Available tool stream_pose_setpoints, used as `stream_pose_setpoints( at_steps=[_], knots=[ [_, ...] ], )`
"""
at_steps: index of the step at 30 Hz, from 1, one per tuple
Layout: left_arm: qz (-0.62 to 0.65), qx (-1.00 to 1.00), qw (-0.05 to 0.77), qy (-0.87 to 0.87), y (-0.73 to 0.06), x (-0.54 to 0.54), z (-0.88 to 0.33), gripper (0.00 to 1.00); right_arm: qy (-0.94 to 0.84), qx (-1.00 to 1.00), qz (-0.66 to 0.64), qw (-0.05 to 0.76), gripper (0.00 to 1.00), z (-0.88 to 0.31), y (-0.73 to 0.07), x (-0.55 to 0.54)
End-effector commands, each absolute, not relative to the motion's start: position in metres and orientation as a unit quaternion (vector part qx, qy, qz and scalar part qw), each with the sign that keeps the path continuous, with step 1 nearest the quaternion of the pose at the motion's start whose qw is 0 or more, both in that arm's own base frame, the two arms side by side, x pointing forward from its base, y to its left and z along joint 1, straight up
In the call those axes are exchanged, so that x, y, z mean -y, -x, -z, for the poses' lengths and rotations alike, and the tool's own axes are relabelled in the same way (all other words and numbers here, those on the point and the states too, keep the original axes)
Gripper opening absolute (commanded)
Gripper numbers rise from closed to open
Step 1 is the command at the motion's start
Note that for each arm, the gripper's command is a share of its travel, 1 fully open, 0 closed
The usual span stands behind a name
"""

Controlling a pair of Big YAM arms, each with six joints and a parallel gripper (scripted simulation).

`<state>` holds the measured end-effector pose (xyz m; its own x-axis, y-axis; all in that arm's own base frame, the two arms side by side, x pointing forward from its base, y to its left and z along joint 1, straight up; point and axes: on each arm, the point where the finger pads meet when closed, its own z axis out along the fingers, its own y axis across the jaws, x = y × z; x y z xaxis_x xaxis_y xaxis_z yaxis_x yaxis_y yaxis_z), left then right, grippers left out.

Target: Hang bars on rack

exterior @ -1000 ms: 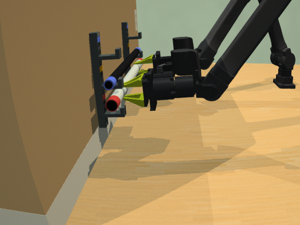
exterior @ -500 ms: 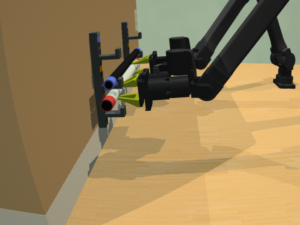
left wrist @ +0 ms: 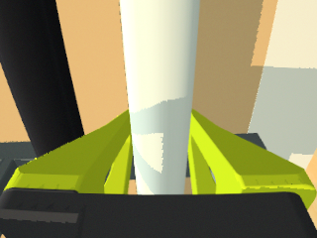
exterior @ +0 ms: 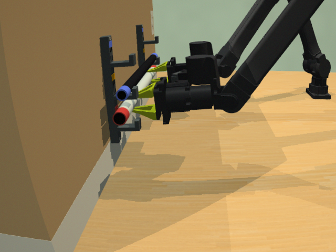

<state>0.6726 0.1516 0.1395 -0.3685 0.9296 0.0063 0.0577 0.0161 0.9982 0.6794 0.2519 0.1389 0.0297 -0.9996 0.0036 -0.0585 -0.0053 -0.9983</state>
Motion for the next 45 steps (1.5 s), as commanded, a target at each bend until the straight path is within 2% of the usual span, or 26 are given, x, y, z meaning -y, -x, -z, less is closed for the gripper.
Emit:
stream_pose_setpoints(
  at_steps=[1,45],
  knots=[
    [-0.593,-0.583,0.399,-0.386,-0.693,-0.168,-0.18,0.0,0.482,-0.491,0.498,0.528,0.0,-0.201,-0.706,-0.254],
    [-0.593,-0.583,0.399,-0.386,-0.694,-0.169,-0.187,0.0,0.482,-0.491,0.498,0.528,0.0,-0.214,-0.707,-0.254]
  ],
)
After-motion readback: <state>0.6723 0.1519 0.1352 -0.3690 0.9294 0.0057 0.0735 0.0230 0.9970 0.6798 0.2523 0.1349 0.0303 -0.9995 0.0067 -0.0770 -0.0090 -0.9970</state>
